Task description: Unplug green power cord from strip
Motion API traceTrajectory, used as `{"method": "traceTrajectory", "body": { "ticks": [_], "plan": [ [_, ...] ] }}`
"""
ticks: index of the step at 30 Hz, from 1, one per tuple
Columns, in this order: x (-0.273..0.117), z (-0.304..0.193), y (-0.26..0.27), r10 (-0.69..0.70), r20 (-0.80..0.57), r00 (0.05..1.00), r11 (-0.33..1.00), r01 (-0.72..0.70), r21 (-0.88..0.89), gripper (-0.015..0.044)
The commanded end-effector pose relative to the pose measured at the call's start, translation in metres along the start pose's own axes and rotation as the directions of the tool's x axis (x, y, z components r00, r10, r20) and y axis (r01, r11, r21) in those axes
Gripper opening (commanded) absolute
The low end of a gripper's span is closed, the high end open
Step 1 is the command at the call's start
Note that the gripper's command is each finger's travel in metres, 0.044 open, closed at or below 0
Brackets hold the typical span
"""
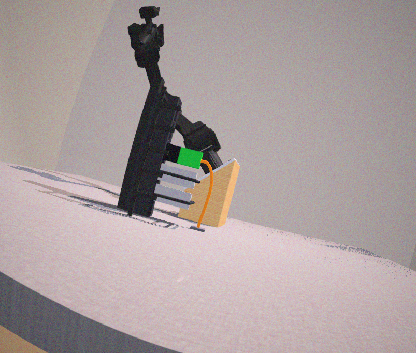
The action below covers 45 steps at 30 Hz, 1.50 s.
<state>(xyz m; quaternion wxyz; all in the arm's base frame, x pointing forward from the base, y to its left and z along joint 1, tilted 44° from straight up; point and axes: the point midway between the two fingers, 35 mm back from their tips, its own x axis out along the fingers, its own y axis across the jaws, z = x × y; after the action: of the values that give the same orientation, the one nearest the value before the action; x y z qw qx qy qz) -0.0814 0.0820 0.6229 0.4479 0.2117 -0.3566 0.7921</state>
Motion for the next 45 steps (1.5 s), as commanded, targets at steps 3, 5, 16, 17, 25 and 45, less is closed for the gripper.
{"method": "traceTrajectory", "body": {
  "ticks": [3,5,16,17,25,45],
  "plan": [
    [-0.003,0.0,-0.023,-0.058,0.027,0.998,0.998,0.058,0.013,0.0321],
    [-0.01,-0.001,-0.055,-0.141,0.056,0.988,0.99,0.139,0.03,0.0269],
    [-0.077,-0.054,-0.218,-0.608,0.045,0.793,0.793,0.602,0.098,0.016],
    [-0.086,-0.062,-0.231,-0.645,0.03,0.764,0.762,0.64,0.098,0.016],
    [-0.167,-0.14,-0.313,-0.877,-0.138,0.461,0.464,0.886,0.006,0.016],
    [-0.38,-0.346,-0.316,-0.691,-0.614,-0.382,0.115,0.781,-0.614,0.016]
  ]
}}
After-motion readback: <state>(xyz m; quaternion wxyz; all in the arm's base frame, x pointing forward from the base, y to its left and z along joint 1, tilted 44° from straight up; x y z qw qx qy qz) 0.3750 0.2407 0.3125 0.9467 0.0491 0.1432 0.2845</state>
